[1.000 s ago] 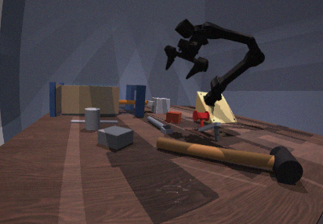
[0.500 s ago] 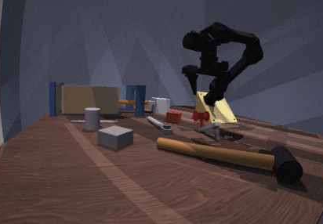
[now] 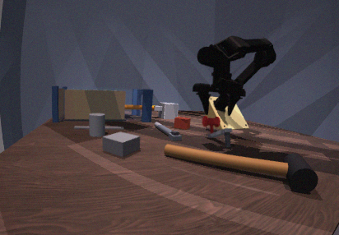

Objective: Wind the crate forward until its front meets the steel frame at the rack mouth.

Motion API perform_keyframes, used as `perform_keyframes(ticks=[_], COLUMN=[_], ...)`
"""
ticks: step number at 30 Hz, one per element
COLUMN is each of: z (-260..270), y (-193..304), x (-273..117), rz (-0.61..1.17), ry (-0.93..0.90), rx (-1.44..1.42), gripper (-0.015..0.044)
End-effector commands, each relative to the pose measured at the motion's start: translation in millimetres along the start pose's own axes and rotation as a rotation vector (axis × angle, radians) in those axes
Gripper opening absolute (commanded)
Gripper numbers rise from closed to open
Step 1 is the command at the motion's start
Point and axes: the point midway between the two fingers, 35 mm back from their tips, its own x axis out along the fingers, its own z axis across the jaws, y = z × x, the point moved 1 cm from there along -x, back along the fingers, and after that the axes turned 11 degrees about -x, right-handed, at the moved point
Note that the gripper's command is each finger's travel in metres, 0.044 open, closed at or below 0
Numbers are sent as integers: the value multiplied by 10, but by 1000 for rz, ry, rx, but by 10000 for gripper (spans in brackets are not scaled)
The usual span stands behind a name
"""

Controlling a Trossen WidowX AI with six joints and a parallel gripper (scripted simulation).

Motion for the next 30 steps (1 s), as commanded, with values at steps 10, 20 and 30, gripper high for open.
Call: perform_keyframes(ticks=[10, 20, 30], z=[21, 26, 25], y=[7, 9, 9], x=[467, 674, 798], rz=[-4, -5, -6], ry=[8, 8, 8], rx=[5, 5, 5], gripper=[440, 440, 440])
